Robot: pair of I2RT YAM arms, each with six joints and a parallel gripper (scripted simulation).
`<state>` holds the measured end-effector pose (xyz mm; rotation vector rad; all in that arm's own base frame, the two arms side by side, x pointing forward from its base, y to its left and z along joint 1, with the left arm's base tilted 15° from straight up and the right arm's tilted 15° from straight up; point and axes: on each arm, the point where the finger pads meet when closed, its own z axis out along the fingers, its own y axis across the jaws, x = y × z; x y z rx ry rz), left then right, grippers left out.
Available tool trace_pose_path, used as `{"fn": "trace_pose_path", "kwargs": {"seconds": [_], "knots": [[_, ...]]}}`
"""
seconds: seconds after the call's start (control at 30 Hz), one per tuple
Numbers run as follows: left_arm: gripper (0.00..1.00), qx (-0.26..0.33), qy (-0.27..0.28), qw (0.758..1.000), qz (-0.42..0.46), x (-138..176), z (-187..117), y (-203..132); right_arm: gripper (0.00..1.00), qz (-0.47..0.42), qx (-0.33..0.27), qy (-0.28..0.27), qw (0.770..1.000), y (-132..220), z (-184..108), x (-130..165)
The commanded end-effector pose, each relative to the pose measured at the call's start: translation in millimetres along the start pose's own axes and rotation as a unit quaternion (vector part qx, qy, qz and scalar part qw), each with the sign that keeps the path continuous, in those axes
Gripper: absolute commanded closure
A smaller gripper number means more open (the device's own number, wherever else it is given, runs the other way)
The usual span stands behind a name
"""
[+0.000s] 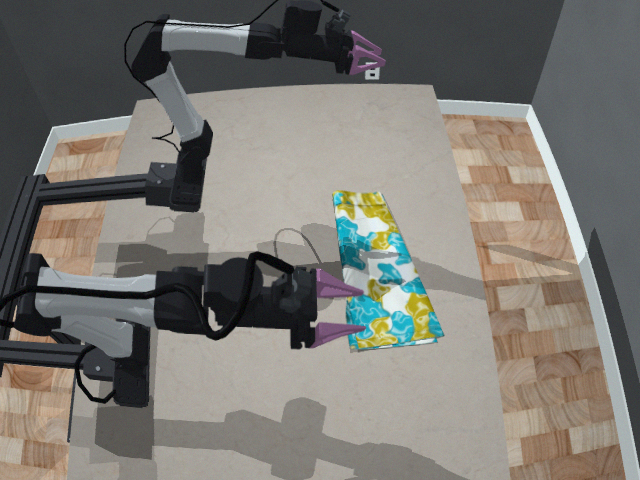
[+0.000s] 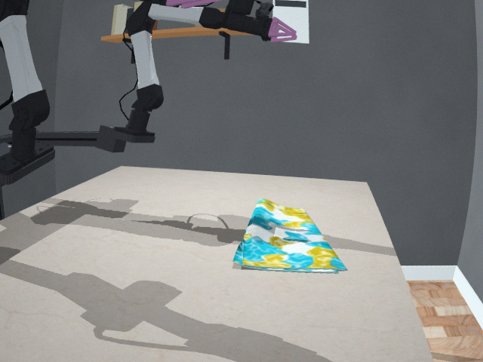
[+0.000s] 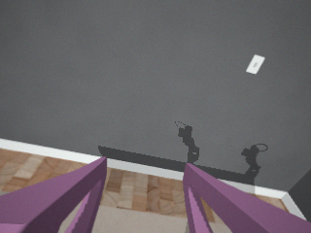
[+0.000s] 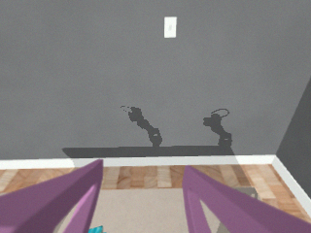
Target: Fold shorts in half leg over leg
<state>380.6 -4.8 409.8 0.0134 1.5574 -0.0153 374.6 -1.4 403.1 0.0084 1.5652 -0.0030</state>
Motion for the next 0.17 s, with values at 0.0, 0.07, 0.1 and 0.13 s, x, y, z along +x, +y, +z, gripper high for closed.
{"fn": "trace_pose_path", "kwargs": {"seconds": [0.0, 0.07, 0.1, 0.13], "knots": [[0.46, -0.001, -0.041, 0.999, 0.000, -32.2, -10.8, -0.7, 0.46, -0.003, 0.003, -0.021, 1.000, -1.1, -3.4, -18.4], [0.46, -0.001, -0.041, 0.999, 0.000, -32.2, -10.8, -0.7, 0.46, -0.003, 0.003, -0.021, 1.000, -1.1, -3.4, -18.4], [0.46, -0.001, -0.041, 0.999, 0.000, -32.2, -10.8, -0.7, 0.46, -0.003, 0.003, -0.021, 1.000, -1.1, -3.4, -18.4], [0.46, -0.001, -0.041, 0.999, 0.000, -32.2, -10.8, -0.7, 0.46, -0.003, 0.003, -0.021, 1.000, -1.1, -3.4, -18.4]]}}
